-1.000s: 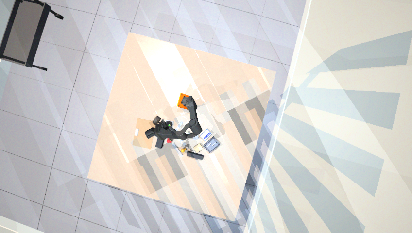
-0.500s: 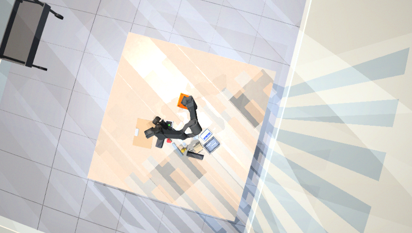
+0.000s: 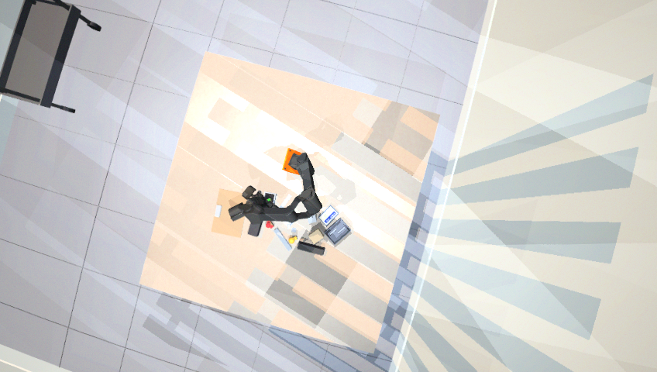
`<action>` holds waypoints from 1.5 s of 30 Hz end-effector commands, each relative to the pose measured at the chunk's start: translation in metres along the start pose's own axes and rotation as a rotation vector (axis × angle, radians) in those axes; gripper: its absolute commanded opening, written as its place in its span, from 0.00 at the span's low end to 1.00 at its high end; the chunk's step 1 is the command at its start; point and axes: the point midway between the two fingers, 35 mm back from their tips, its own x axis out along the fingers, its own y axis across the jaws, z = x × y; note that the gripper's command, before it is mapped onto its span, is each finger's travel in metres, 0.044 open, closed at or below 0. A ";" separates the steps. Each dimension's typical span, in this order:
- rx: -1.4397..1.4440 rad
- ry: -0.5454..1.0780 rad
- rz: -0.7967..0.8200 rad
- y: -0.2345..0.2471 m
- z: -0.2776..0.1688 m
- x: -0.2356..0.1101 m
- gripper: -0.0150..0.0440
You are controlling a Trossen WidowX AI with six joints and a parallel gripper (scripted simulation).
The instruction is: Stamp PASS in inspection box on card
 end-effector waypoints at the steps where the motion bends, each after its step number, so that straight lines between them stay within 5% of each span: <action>1: -0.010 -0.008 -0.008 0.000 0.002 -0.010 0.25; 24: -0.028 -0.008 -0.010 0.004 0.002 -0.040 0.25; 45: -0.589 -0.010 0.000 0.141 0.003 -0.040 0.25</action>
